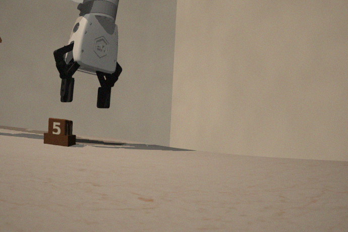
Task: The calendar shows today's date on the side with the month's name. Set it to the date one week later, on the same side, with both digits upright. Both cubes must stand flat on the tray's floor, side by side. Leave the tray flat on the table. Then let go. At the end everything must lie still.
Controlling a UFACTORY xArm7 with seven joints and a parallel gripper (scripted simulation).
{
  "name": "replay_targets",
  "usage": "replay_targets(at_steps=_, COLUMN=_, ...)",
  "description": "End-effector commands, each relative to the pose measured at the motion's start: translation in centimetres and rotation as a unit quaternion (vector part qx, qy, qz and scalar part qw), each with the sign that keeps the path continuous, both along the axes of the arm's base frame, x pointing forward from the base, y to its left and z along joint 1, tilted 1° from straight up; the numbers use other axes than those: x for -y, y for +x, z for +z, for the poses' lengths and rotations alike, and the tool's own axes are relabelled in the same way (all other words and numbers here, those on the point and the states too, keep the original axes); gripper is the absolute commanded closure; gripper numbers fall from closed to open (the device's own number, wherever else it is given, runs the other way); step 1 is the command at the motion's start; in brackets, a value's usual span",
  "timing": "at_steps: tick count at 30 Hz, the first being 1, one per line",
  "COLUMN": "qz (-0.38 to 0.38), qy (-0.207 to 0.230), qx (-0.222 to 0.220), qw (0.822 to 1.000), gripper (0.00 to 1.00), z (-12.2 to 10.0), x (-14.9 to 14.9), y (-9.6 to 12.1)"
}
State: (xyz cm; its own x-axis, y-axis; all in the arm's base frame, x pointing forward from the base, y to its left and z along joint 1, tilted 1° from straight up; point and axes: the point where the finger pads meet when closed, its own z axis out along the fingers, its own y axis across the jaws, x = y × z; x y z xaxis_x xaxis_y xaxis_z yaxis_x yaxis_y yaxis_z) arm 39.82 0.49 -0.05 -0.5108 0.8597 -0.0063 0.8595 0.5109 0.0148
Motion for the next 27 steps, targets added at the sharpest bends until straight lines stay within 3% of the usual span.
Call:
replay_targets(at_steps=1, qz=0.000, qy=0.000, qx=0.002, qw=1.000, gripper=0.00, z=0.1, x=0.0, y=0.1)
replay_targets(at_steps=16, qz=0.000, qy=0.000, qx=0.002, qw=1.000, gripper=0.00, z=0.1, x=0.1, y=0.1)
replay_targets(at_steps=27, qz=0.000, qy=0.000, qx=0.002, qw=1.000, gripper=0.00, z=0.1, x=1.7, y=-0.3)
